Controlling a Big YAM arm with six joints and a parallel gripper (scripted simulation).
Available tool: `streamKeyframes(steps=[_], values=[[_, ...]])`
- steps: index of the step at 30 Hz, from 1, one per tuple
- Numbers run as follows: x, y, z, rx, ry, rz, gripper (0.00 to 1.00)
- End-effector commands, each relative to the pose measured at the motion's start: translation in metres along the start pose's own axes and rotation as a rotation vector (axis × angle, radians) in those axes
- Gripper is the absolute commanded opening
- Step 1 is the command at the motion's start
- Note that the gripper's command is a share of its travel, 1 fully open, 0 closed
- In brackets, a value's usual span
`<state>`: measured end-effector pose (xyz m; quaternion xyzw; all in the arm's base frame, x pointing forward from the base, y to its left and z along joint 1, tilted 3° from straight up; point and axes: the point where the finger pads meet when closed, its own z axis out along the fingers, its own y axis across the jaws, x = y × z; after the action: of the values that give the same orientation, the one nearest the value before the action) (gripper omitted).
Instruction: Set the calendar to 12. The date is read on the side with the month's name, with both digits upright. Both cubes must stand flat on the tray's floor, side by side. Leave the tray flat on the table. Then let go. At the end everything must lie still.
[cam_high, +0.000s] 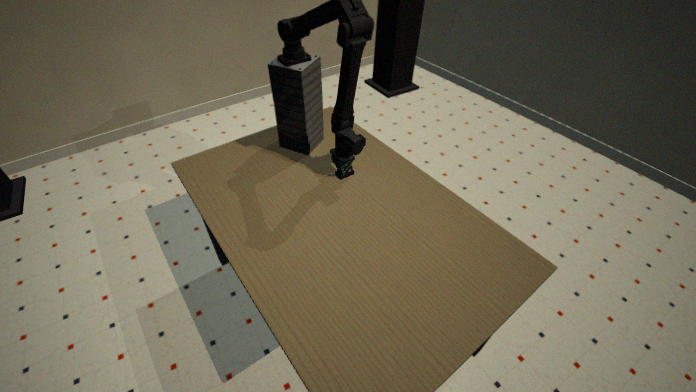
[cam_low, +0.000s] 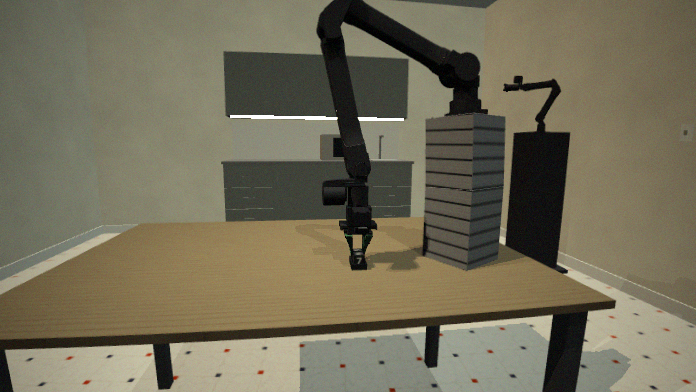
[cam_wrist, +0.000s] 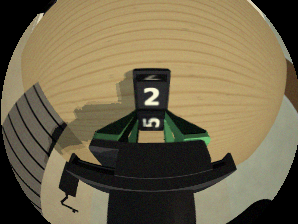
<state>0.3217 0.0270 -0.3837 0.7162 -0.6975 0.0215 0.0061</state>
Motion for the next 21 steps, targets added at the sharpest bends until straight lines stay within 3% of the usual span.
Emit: streamKeyframes(steps=[1,21], values=[[0.0045,-0.004,-0.0026,0.01,-0.005,0.007,0.25],[0.0047,-0.0049,-0.0122,0.011,-0.005,0.008,0.25]])
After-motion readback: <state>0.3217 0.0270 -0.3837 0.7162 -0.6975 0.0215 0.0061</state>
